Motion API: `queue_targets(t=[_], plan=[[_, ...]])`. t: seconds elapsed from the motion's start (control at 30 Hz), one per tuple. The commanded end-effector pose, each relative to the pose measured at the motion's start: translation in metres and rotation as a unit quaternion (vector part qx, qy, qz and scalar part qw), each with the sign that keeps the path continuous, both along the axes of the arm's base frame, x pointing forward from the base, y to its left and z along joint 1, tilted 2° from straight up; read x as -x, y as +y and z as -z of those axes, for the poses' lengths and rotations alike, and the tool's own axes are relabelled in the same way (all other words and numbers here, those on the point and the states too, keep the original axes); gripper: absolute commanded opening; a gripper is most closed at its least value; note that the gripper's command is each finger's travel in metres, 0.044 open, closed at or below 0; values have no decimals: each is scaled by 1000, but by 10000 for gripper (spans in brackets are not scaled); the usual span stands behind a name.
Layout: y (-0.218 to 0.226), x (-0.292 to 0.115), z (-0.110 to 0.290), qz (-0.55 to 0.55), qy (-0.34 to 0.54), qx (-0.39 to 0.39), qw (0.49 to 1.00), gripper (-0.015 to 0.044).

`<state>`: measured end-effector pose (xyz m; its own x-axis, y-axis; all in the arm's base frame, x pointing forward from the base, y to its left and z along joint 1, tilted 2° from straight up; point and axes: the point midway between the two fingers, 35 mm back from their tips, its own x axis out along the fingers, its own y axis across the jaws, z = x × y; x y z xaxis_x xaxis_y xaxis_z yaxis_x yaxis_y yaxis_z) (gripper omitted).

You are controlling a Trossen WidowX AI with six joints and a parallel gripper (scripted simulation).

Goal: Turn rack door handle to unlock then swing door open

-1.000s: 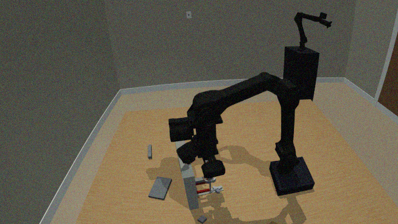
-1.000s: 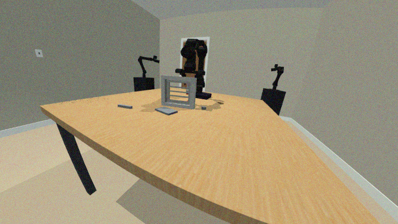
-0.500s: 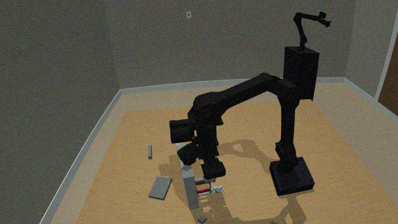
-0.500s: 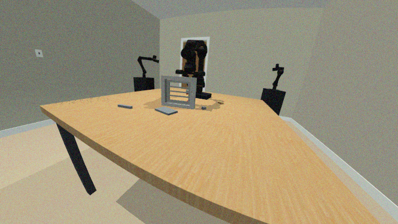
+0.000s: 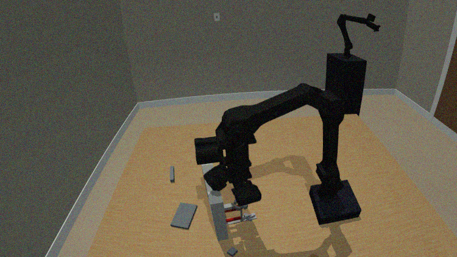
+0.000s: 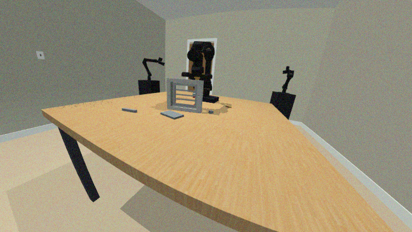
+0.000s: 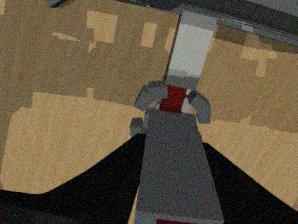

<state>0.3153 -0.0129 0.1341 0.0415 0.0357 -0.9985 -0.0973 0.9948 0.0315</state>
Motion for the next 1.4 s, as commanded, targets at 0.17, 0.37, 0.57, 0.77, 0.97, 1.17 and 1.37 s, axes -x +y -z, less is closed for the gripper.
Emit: queue_targets(t=[0.17, 0.37, 0.57, 0.77, 0.97, 1.17, 1.37], plan=[[0, 0, -1, -192, -9, 8, 981, 17], [0, 0, -1, -335, -14, 15, 942, 17], [0, 0, -1, -470, -19, 20, 882, 17], [0, 0, -1, -594, -23, 26, 804, 17], [0, 0, -1, -706, -27, 31, 707, 17], [0, 0, -1, -792, -29, 34, 609, 17], [0, 0, -1, -795, -30, 34, 605, 17]])
